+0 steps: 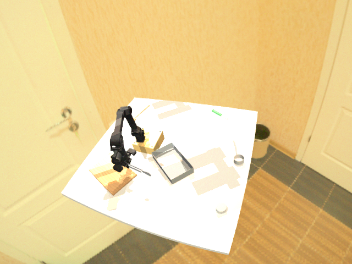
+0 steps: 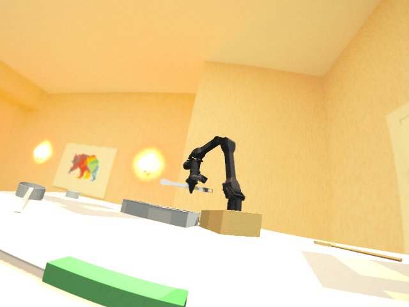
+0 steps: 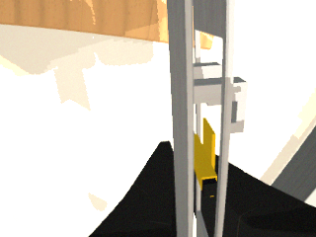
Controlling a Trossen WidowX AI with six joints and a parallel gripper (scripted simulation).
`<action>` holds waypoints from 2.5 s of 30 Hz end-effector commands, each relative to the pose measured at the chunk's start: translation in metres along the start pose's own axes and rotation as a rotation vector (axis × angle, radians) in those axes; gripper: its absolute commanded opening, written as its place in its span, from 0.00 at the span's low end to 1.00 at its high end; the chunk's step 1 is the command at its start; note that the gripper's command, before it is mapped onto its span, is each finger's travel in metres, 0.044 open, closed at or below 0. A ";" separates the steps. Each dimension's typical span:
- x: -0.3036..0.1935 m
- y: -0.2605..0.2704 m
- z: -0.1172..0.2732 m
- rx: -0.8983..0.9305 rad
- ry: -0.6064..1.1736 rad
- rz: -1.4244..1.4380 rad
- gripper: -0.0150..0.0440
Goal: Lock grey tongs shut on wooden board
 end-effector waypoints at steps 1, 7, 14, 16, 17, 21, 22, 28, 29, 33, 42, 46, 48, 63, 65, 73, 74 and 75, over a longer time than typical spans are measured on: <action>0.020 0.007 0.000 0.002 0.004 -0.095 0.00; 0.052 0.016 -0.001 0.003 -0.003 -0.238 0.00; 0.091 0.023 -0.001 0.002 -0.006 -0.409 0.00; 0.102 0.024 -0.001 0.002 -0.007 -0.458 0.00; 0.107 0.024 -0.001 0.002 -0.007 -0.483 0.00; 0.129 0.025 -0.001 0.002 -0.008 -0.581 0.00; 0.135 0.024 -0.001 0.002 -0.012 -0.607 0.00; 0.168 0.022 0.000 0.003 -0.013 -0.750 0.00; 0.174 0.021 0.000 0.004 -0.012 -0.775 0.00; 0.195 0.017 0.000 0.005 -0.011 -0.874 0.00; 0.220 0.012 0.001 0.007 -0.009 -0.986 0.00; 0.221 0.011 -0.001 0.014 0.015 -0.991 0.00; 0.224 0.009 -0.003 0.025 0.050 -0.998 0.00; 0.246 -0.011 -0.026 0.178 0.397 -1.023 0.00; 0.248 -0.014 -0.028 0.202 0.439 -1.021 0.00; 0.257 -0.030 -0.036 0.311 0.596 -0.992 0.00; 0.258 -0.032 -0.037 0.325 0.615 -0.988 0.00; 0.258 -0.034 -0.037 0.340 0.634 -0.983 0.00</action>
Point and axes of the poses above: the point midway between the two fingers, 35 mm back from their tips, its own z axis back along the fingers, its own y axis across the jaws, x = y × z, the point moved 7 cm from there along z, back along the fingers, and after that the axes turned 3 degrees about z, right-handed, at the moved point
